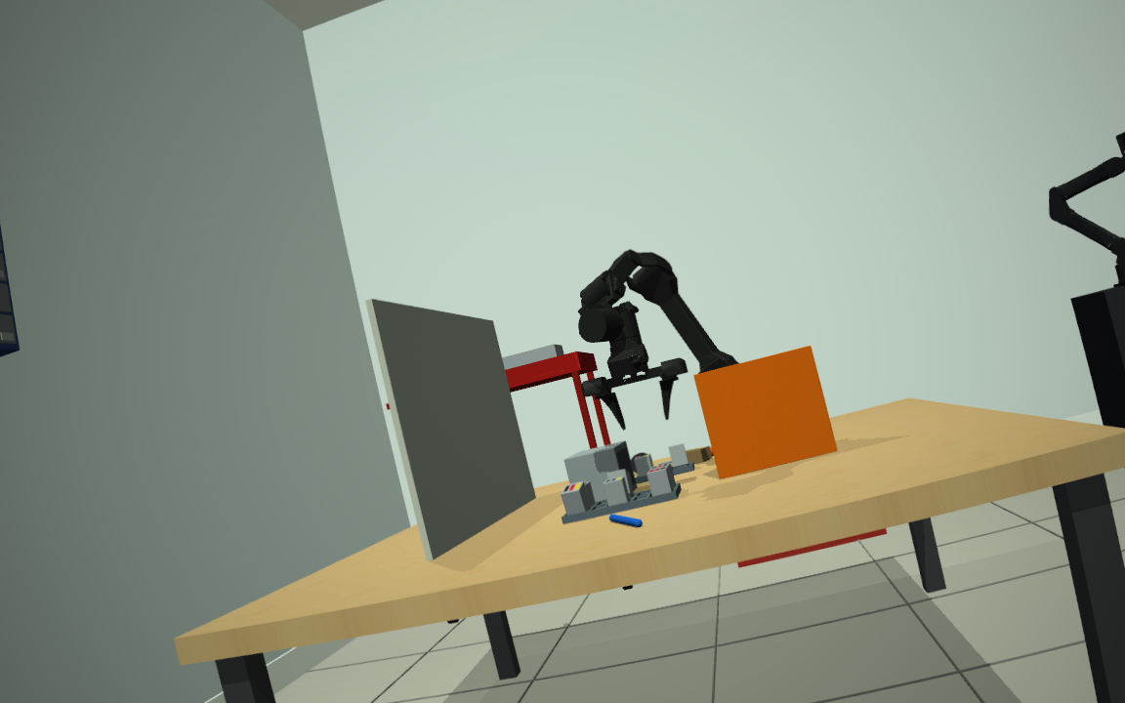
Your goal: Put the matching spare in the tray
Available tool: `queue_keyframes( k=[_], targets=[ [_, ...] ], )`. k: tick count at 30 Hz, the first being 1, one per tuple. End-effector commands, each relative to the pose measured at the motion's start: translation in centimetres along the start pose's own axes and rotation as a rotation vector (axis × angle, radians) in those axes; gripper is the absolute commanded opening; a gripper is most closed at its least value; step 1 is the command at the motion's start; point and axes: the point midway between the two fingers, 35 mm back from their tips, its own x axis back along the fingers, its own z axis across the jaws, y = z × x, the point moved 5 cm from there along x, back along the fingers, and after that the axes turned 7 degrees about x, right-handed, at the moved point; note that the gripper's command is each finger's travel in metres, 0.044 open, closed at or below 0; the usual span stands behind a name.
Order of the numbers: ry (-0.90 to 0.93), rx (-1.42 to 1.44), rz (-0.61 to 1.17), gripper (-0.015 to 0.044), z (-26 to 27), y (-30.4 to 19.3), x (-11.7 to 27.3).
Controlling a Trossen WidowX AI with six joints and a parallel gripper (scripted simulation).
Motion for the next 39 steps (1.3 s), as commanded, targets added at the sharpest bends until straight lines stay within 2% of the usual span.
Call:
queue_keyframes(
  k=[1, 39],
  targets=[
    [0.008, 0.012, 0.013, 0.03, 0.6, -0.5, -2.6],
    [0.007, 0.011, 0.013, 0.03, 0.3, -0.4, -7.7]
  ],
)
